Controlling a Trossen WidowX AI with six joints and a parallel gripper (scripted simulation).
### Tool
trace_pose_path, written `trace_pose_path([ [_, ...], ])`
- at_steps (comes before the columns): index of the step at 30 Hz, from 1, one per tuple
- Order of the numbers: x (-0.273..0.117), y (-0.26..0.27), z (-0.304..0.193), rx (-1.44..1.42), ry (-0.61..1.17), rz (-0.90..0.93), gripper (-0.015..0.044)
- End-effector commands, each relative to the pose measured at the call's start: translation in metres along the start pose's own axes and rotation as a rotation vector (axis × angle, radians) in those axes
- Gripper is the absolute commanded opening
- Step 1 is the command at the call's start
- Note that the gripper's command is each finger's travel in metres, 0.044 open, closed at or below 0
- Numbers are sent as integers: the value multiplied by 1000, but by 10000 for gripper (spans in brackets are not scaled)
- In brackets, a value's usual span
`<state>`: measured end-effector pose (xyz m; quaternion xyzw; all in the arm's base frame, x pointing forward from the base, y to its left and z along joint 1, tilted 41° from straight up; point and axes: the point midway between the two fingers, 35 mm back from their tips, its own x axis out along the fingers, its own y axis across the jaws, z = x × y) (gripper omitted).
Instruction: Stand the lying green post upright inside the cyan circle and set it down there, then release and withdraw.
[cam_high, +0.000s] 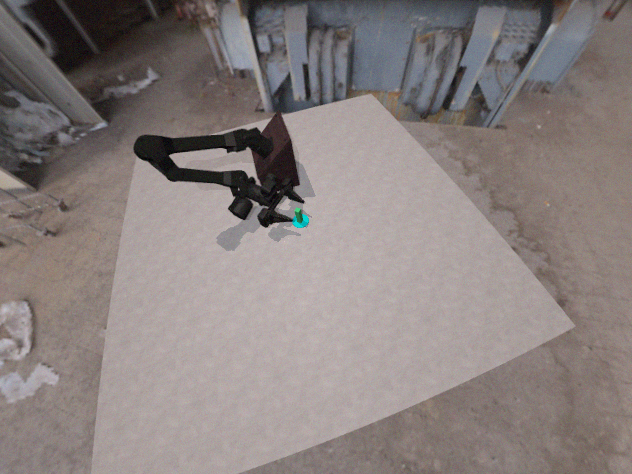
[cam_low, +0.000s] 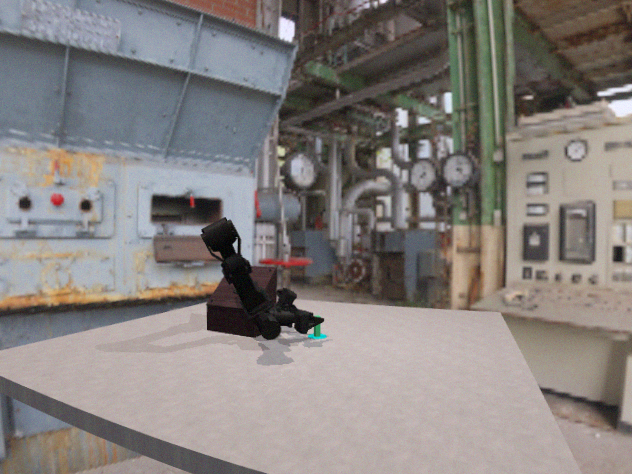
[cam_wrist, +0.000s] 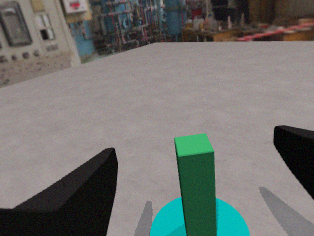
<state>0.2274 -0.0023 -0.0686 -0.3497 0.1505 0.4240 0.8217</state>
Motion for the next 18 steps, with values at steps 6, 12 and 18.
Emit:
trace_pose_path([
  [6,-4,-5,30,-9,5,3,400],
  [12,-6,-4,51,-10,3,1,400],
  [18,-8,-1,71,-10,-5,-5,400],
])
